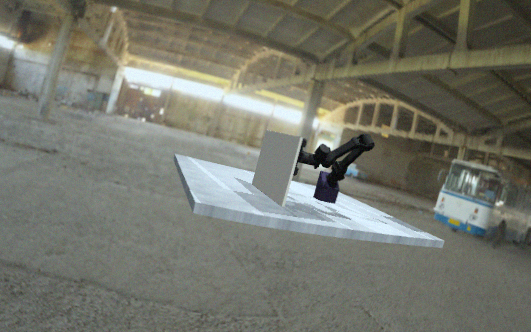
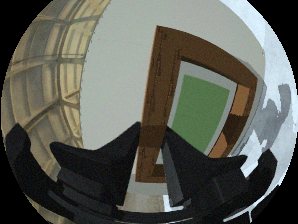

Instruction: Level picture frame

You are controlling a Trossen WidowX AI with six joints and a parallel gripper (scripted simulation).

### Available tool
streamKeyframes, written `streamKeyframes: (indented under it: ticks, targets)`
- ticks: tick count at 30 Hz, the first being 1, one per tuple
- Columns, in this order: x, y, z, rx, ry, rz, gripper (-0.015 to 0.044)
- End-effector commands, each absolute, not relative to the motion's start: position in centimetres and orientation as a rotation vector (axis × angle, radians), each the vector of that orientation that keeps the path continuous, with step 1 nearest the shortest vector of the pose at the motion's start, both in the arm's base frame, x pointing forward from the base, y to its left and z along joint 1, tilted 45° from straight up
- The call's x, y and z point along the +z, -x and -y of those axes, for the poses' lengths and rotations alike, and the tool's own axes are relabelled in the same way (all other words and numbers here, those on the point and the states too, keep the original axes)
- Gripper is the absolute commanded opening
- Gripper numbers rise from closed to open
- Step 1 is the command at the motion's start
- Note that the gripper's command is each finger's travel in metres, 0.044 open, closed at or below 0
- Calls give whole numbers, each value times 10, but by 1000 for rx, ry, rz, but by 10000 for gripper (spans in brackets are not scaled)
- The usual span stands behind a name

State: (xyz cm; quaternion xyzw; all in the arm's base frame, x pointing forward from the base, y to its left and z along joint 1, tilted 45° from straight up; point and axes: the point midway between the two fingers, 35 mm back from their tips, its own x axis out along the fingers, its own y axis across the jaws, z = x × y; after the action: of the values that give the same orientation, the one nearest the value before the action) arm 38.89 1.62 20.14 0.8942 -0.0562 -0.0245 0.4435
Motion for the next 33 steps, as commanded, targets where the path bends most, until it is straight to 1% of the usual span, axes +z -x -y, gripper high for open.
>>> streamKeyframes:
  ticks: [1,24,33]
  targets:
    - [202,-389,-16,-56,-2248,142,0]
    - [201,-389,-17,-46,-2376,149,0]
    - [200,-389,-16,-50,-2359,148,236]
